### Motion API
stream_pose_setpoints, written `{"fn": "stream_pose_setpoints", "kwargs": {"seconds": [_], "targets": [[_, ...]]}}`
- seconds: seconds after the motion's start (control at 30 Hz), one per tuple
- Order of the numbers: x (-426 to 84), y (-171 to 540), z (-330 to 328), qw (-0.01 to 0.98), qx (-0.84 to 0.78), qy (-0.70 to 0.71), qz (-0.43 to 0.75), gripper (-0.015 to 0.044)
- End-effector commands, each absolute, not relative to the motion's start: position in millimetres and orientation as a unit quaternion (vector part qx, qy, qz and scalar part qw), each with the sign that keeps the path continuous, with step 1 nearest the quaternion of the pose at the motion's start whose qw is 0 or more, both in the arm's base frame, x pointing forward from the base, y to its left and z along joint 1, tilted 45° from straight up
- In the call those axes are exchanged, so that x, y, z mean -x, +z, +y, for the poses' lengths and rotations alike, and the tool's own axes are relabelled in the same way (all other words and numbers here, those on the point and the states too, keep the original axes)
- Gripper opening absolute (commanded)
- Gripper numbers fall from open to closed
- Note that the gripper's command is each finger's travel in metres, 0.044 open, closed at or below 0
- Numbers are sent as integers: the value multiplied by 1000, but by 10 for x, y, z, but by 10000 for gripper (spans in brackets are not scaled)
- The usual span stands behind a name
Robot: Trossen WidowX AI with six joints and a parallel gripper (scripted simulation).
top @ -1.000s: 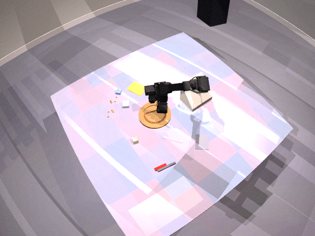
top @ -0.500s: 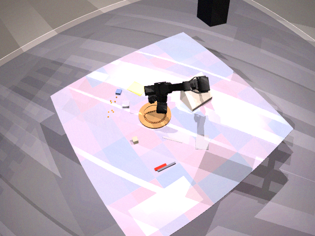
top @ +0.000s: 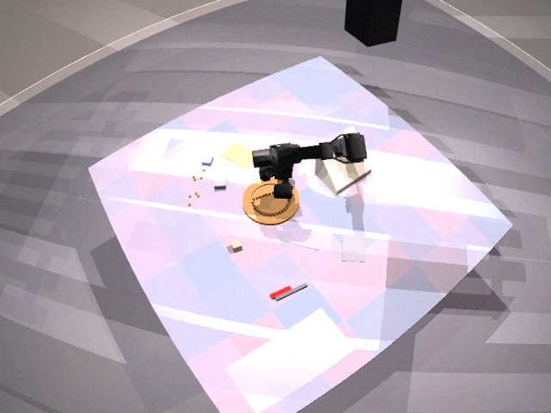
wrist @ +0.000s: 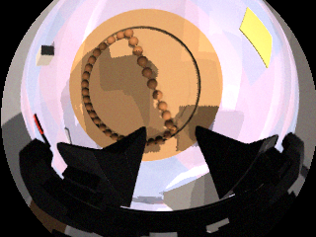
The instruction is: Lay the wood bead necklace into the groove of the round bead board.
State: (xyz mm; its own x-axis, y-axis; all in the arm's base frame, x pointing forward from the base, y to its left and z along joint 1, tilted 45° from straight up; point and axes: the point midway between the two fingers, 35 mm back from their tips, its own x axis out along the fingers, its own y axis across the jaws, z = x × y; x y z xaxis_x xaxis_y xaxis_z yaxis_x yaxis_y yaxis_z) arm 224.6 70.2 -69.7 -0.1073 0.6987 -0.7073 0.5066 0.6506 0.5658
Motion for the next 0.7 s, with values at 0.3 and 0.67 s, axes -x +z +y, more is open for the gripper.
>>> {"fn": "stream_pose_setpoints", "kwargs": {"seconds": [0.3, 0.67], "targets": [[-2229, -652, 662, 524, -405, 88, 744, 440], [-2229, -652, 662, 524, -405, 88, 744, 440]]}}
